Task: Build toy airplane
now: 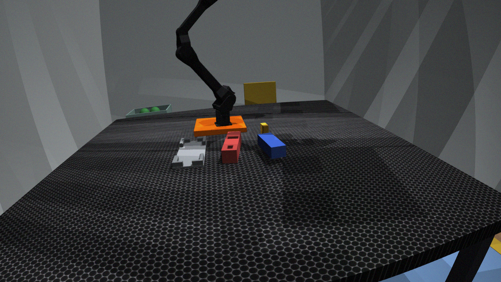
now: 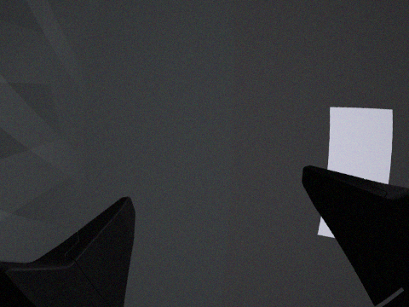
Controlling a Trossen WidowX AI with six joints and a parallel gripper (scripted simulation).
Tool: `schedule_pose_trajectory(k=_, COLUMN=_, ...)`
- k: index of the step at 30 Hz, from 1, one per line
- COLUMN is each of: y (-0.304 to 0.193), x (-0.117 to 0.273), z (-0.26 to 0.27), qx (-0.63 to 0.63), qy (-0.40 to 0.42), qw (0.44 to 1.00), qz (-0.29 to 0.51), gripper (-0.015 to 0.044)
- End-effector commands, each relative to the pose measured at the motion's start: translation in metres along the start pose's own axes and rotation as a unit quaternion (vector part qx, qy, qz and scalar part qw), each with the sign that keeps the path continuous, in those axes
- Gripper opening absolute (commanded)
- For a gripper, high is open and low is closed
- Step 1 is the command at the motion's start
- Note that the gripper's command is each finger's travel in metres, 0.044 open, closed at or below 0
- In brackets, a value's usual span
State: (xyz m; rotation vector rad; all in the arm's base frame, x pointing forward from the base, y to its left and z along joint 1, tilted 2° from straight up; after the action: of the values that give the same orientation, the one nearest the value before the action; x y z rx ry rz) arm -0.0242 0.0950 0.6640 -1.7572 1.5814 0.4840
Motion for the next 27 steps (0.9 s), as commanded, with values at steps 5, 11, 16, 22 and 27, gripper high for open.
schedule_pose_trajectory(k=5, y=-0.018, x=-0.019, z=0.107, qx=-0.092, qy=0.173, qw=0.977, qz=0.087, gripper=0.044)
schedule_pose_trajectory(k=11, y=-0.056, x=-0.005, z=0.189, qx=-0.168, qy=0.286, qw=0.921, qz=0.204, gripper=0.044)
schedule_pose_trajectory(k=16, y=-0.098, x=0.029, z=0.248, qx=-0.233, qy=0.349, qw=0.846, qz=0.329, gripper=0.044)
schedule_pose_trajectory(k=22, y=-0.15, x=0.086, z=0.294, qx=-0.295, qy=0.368, qw=0.74, qz=0.479, gripper=0.044)
schedule_pose_trajectory(k=27, y=-0.178, x=0.132, z=0.315, qx=-0.334, qy=0.359, qw=0.655, qz=0.575, gripper=0.044)
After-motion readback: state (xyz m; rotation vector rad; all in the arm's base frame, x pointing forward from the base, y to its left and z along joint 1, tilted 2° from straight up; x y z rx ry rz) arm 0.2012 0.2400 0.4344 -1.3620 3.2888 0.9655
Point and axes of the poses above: the point midway between the two fingers, 35 mm back from their tips, its own x axis back along the fingers, its own z axis across the jaws, y = z × x, the point moved 3 cm from there along x, back along the fingers, and after that the axes turned 5 degrees about -x, right-handed, at the moved point
